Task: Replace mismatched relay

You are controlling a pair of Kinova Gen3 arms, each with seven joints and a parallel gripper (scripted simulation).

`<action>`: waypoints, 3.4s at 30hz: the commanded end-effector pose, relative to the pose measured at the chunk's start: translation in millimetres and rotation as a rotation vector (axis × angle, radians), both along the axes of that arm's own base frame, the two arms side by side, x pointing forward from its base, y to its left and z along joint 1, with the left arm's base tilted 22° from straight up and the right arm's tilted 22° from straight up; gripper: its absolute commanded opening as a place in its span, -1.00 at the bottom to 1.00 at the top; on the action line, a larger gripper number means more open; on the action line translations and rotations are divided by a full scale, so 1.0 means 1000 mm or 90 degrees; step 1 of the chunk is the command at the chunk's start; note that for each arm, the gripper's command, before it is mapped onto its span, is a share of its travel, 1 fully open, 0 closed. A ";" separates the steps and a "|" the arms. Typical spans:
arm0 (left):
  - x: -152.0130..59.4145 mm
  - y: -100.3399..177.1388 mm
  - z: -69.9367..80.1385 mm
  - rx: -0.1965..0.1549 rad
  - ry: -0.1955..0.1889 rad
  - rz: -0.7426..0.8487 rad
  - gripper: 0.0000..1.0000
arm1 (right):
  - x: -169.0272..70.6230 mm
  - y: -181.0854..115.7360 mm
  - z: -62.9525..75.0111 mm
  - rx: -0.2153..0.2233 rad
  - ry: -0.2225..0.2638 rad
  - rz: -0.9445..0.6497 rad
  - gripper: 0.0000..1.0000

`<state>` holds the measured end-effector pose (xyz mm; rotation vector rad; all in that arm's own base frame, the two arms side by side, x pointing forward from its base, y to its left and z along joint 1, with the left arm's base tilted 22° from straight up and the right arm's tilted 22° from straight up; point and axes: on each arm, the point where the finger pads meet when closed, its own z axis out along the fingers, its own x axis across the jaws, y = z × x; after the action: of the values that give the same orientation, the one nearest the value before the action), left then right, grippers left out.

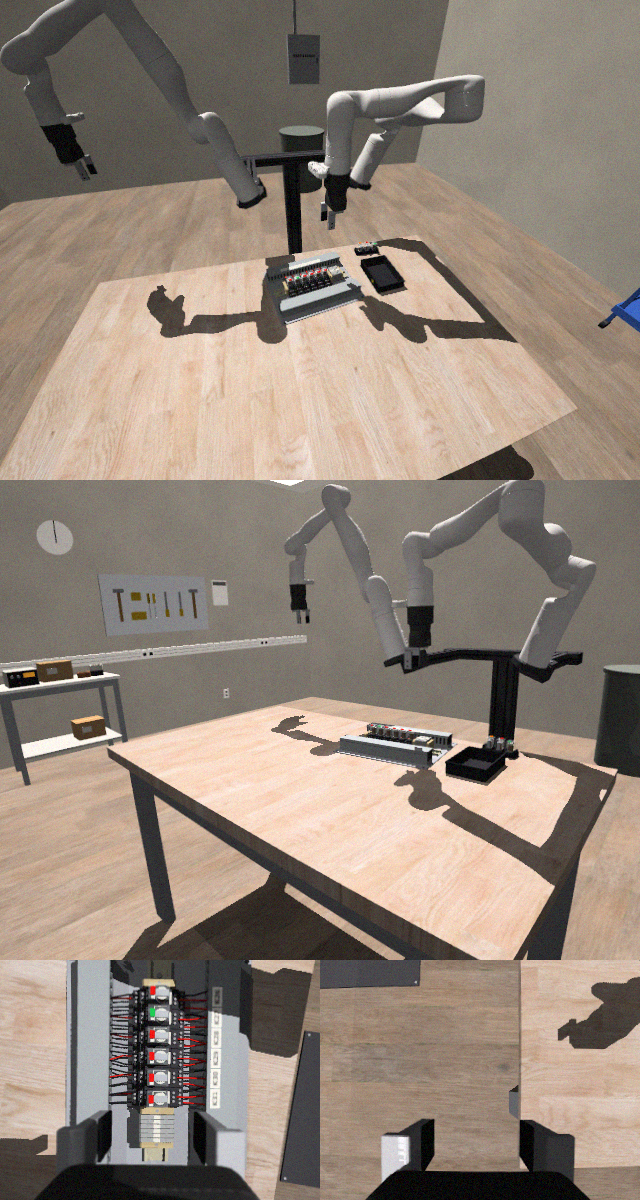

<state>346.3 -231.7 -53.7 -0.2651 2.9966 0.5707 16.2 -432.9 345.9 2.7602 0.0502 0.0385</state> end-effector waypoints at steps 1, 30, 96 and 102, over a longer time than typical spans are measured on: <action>0.001 0.005 -0.015 -0.001 -0.001 0.000 1.00 | 0.000 0.000 0.001 -0.001 0.000 0.000 1.00; -0.001 0.026 -0.065 -0.001 -0.001 0.000 1.00 | 0.000 0.000 0.001 -0.001 0.000 0.000 1.00; -0.001 0.021 -0.052 -0.001 -0.001 0.000 1.00 | 0.000 0.000 0.001 -0.001 0.000 0.000 1.00; -0.001 0.021 -0.052 -0.001 -0.001 0.000 1.00 | 0.000 0.000 0.001 -0.001 0.000 0.000 1.00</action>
<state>345.2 -210.2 -106.4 -0.2653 2.9959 0.5702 16.2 -432.9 345.9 2.7602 0.0502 0.0385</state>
